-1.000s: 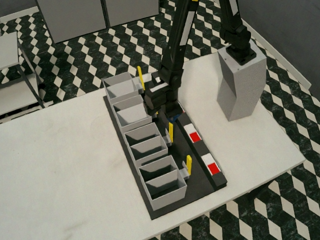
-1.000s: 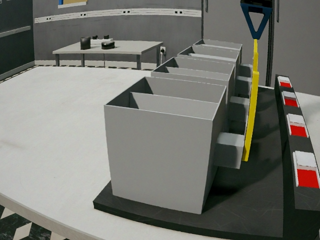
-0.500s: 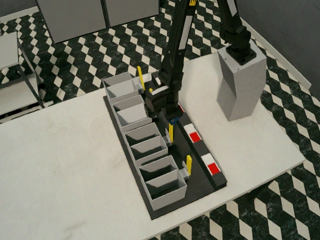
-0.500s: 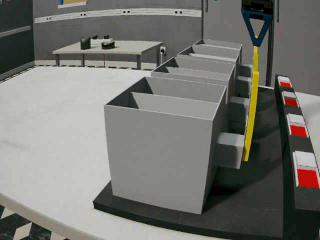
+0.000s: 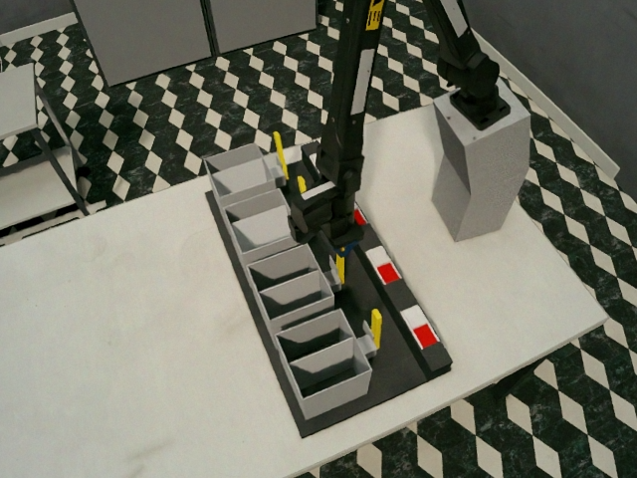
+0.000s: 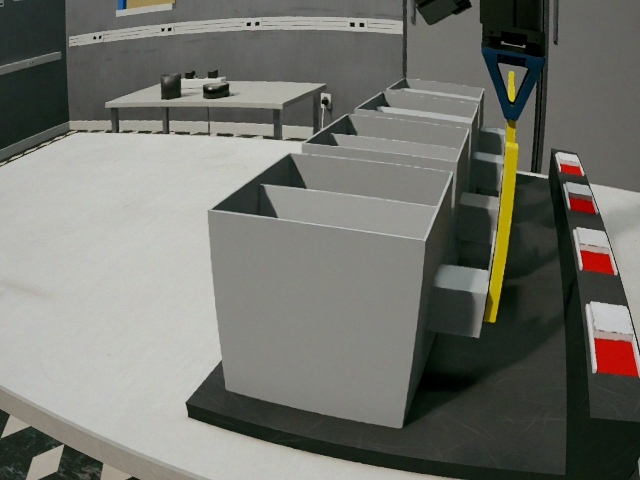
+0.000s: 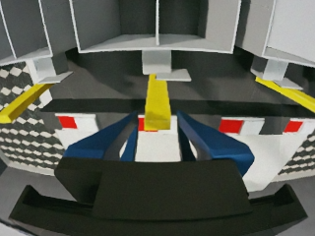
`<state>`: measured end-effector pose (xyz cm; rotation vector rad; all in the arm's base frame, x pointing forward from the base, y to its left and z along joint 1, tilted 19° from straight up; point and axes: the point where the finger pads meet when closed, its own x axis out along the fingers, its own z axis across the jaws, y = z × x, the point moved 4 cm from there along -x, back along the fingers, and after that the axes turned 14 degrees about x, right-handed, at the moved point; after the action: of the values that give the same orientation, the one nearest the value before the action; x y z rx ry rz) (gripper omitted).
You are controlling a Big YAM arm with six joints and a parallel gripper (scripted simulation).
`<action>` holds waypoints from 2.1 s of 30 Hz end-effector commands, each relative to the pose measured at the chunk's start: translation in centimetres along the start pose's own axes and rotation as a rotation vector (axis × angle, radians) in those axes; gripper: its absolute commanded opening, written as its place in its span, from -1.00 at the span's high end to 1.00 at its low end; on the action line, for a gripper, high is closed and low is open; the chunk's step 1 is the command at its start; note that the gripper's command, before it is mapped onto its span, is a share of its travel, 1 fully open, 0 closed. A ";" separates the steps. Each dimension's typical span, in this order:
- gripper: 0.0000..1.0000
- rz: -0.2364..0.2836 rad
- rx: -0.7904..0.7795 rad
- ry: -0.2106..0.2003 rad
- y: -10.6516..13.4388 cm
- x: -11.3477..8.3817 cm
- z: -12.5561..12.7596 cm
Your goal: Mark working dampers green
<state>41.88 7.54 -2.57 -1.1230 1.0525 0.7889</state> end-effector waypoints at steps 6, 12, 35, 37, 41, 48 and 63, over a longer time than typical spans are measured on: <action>0.28 -0.014 -0.002 -0.010 -0.9 1.6 0.3; 0.28 -0.012 -0.001 -0.008 -0.8 2.4 0.2; 0.28 -0.004 -0.001 -0.004 -0.4 3.0 0.0; 0.28 -0.004 -0.001 -0.004 -0.4 3.0 0.0; 0.28 -0.004 -0.001 -0.004 -0.4 3.0 0.0; 0.28 -0.004 -0.001 -0.004 -0.4 3.0 0.0; 0.66 -0.004 0.000 -0.004 -0.4 3.0 0.0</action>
<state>42.65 7.59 -4.83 -1.1241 1.0515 0.7893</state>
